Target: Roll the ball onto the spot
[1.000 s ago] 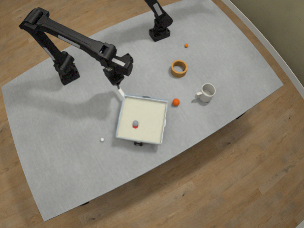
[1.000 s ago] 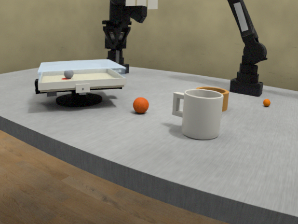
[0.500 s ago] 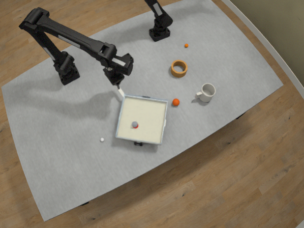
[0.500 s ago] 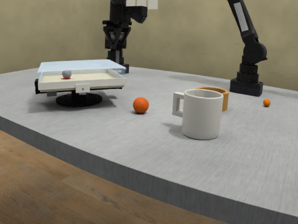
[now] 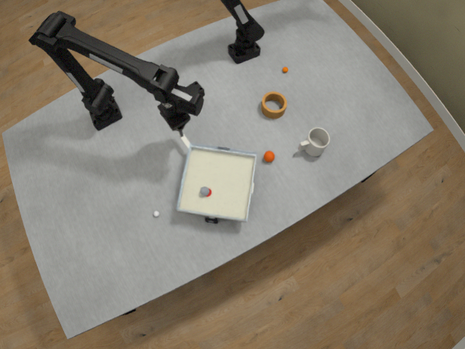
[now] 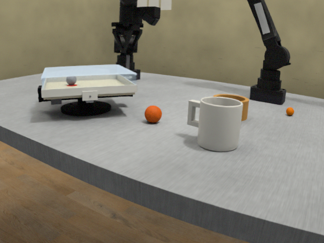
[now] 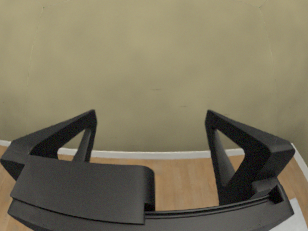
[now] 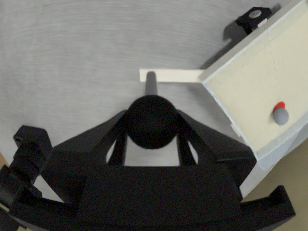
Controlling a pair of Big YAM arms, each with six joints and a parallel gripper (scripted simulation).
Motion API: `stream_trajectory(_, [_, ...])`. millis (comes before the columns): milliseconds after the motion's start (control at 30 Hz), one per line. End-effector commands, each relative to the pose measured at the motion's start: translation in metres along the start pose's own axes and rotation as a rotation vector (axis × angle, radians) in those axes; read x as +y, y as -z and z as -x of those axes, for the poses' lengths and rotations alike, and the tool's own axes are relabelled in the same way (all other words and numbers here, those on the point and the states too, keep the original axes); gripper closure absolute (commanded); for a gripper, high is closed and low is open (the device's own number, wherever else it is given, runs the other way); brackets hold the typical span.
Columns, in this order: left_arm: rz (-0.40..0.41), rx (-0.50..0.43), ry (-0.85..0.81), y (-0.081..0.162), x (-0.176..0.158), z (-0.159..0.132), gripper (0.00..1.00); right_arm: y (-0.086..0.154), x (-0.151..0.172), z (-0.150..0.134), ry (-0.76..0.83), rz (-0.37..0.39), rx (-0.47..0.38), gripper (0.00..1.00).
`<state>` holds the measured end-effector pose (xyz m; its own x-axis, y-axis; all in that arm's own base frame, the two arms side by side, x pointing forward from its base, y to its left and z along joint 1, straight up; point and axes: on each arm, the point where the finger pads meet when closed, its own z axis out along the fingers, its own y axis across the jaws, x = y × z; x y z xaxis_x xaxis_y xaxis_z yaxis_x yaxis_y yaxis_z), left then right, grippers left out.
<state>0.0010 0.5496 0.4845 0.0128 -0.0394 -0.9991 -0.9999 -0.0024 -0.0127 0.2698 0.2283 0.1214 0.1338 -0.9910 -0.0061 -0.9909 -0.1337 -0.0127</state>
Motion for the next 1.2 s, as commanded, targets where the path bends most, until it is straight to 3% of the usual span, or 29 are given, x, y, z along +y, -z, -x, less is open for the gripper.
stream_trajectory(0, [0.009,-0.039,-0.013,0.005,0.007,0.016,0.00,-0.004,-0.002,0.011,-0.004,0.005,-0.001,1.00])
stream_trajectory(333, [0.009,-0.039,-0.013,0.005,0.007,0.016,0.00,0.012,-0.013,0.019,-0.004,-0.017,-0.016,1.00])
stream_trajectory(1167, [0.009,-0.039,-0.013,0.005,0.007,0.016,0.00,0.017,-0.014,0.020,-0.004,-0.014,-0.015,1.00])
